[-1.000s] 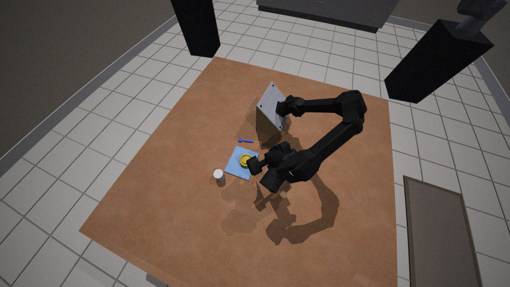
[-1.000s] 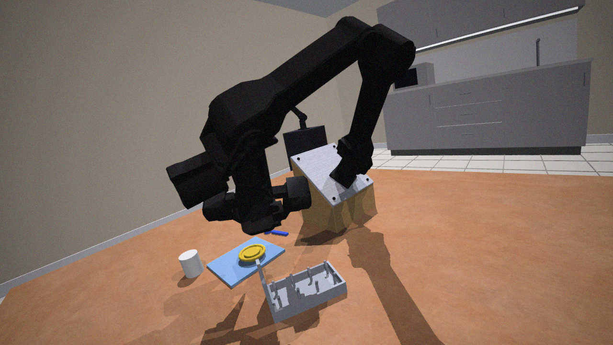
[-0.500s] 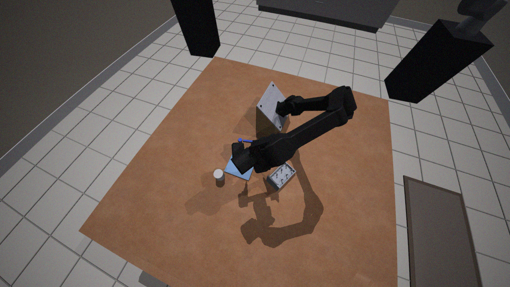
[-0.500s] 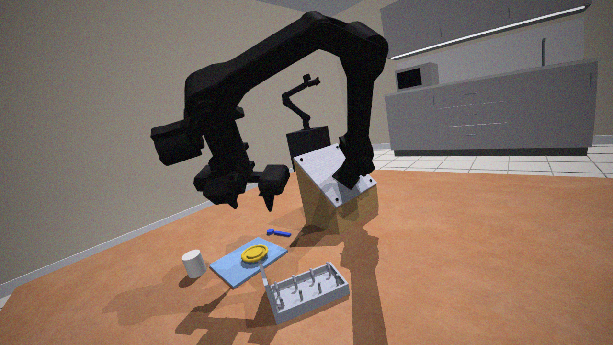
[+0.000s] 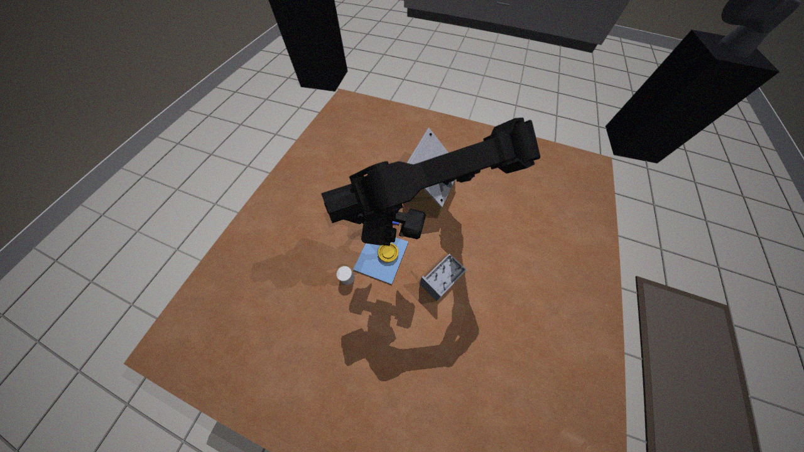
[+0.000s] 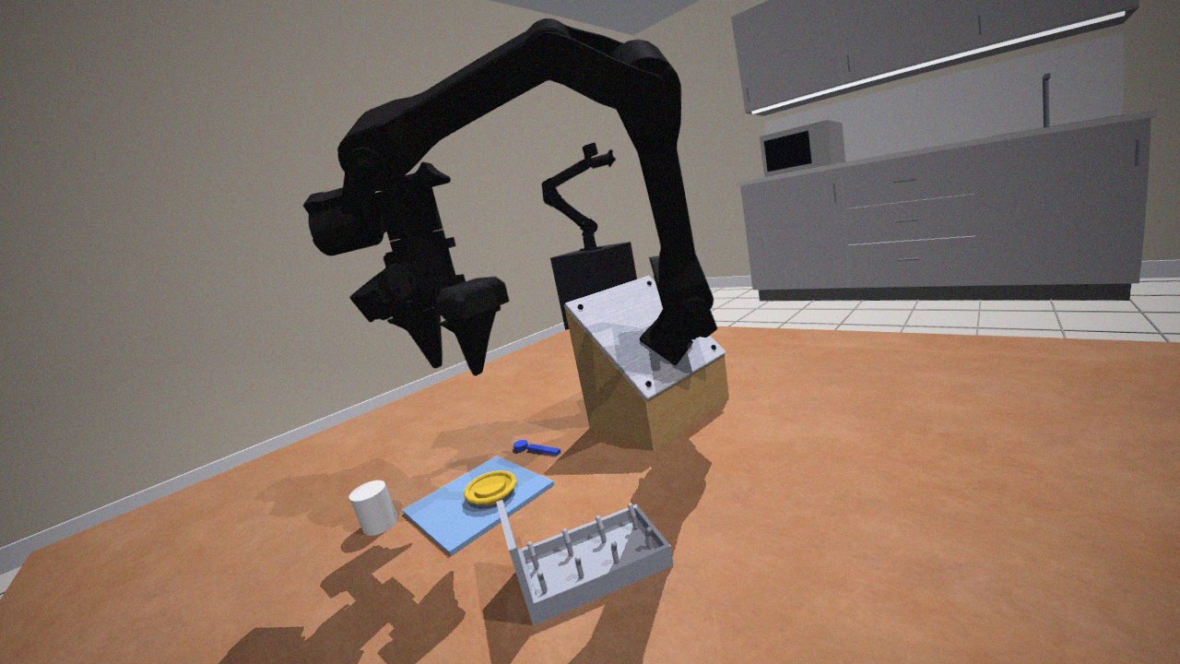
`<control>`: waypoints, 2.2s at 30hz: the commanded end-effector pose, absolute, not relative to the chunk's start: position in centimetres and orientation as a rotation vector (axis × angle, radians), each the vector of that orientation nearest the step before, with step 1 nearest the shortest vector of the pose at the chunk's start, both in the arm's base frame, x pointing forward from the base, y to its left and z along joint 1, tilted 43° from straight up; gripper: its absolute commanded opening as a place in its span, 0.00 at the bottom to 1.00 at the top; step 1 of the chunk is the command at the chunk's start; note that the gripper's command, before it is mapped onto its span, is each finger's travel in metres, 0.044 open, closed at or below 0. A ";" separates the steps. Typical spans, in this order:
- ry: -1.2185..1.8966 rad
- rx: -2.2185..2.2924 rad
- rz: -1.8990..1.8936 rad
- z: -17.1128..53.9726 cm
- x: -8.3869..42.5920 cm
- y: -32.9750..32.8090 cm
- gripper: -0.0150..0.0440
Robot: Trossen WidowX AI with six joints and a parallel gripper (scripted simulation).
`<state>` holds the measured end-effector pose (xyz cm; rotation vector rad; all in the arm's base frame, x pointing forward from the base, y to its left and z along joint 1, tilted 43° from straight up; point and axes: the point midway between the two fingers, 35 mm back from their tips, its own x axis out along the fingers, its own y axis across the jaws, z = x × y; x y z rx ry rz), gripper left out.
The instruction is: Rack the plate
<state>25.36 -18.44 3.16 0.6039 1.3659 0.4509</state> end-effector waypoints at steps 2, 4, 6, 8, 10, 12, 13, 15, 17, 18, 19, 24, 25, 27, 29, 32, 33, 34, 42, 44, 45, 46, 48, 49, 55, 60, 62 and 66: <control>1.334 0.672 0.420 3.2 25.1 -19.4 0.93; 1.334 0.672 0.419 3.0 25.2 -19.2 0.93; 1.335 0.671 0.417 1.4 25.9 -17.9 0.93; 1.334 0.670 0.417 -1.0 26.7 -15.6 0.93; 1.333 0.672 0.419 -3.1 27.2 -13.2 0.93; 1.332 0.674 0.422 -4.4 27.3 -11.6 0.93; 1.332 0.674 0.423 -4.6 27.3 -11.4 0.93; 1.332 0.674 0.423 -4.6 27.4 -11.4 0.93; 1.332 0.674 0.423 -4.6 27.4 -11.4 0.93; 1.332 0.674 0.423 -4.6 27.4 -11.4 0.93; 1.332 0.674 0.423 -4.6 27.4 -11.4 0.93; 1.332 0.674 0.422 -5.2 27.6 -11.0 0.93; 1.332 0.674 0.422 -5.3 27.6 -10.9 0.93; 1.332 0.674 0.422 -5.5 27.7 -10.7 0.93; 1.332 0.674 0.422 -5.8 27.8 -10.5 0.93; 1.332 0.674 0.422 -6.2 27.9 -10.2 0.93; 1.332 0.674 0.422 -6.3 28.0 -10.1 0.93; 1.332 0.674 0.422 -6.4 28.0 -10.0 0.93; 1.332 0.674 0.422 -7.4 28.3 -9.2 0.93; 1.331 0.674 0.423 -7.6 28.4 -9.0 0.93; 1.331 0.674 0.423 -7.7 28.4 -8.9 0.93; 1.331 0.674 0.423 -7.8 28.5 -8.8 0.93; 1.331 0.674 0.423 -8.1 28.5 -8.6 0.93; 1.331 0.675 0.423 -8.2 28.6 -8.5 0.93; 1.331 0.675 0.424 -8.9 28.7 -7.8 0.93; 1.331 0.676 0.425 -9.1 28.8 -7.7 0.91; 1.331 0.676 0.425 -9.1 28.8 -7.7 0.89; 1.331 0.676 0.425 -9.1 28.8 -7.7 0.87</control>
